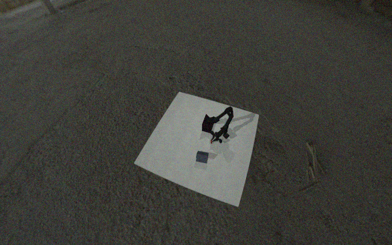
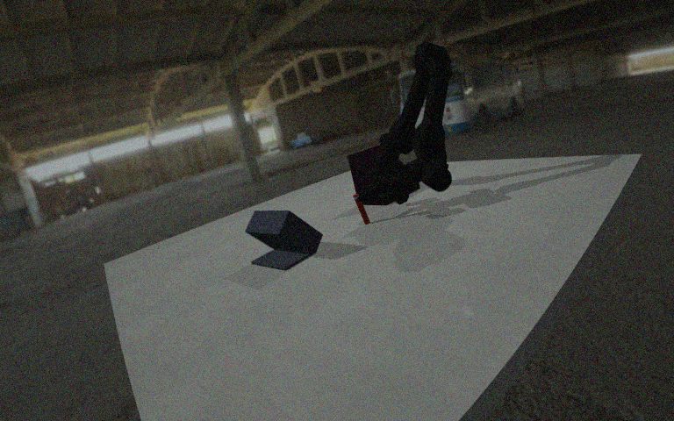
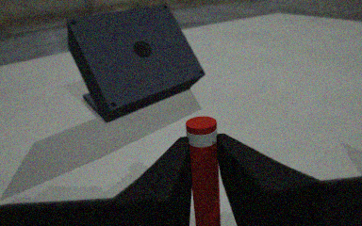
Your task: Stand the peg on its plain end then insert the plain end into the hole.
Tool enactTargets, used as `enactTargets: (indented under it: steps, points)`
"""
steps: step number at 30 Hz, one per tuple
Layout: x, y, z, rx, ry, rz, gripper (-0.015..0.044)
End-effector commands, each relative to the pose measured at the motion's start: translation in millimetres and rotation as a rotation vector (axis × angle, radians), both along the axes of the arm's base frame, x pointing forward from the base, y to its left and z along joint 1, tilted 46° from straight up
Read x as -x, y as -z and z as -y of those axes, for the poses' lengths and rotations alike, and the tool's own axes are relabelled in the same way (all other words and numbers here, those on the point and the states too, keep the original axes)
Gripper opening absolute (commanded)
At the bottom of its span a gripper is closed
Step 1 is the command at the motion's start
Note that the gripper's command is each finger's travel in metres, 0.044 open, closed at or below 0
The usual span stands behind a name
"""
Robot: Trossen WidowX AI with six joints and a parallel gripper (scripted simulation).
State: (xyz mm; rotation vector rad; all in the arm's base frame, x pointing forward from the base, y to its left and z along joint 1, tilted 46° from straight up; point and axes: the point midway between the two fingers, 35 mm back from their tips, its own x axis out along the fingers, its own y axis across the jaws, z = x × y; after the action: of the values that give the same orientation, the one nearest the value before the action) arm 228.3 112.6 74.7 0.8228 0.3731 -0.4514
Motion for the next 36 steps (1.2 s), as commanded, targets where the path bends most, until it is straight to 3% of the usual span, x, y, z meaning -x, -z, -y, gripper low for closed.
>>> enactTargets:
  steps: [1, 36]
  points:
    - [1.1, 0.2, -1.0, 0.0, 0.0, 0.0, 0.0051]
    - [7.5, 1.1, -5.1, 0.024, 0.031, 0.04, 0.0051]
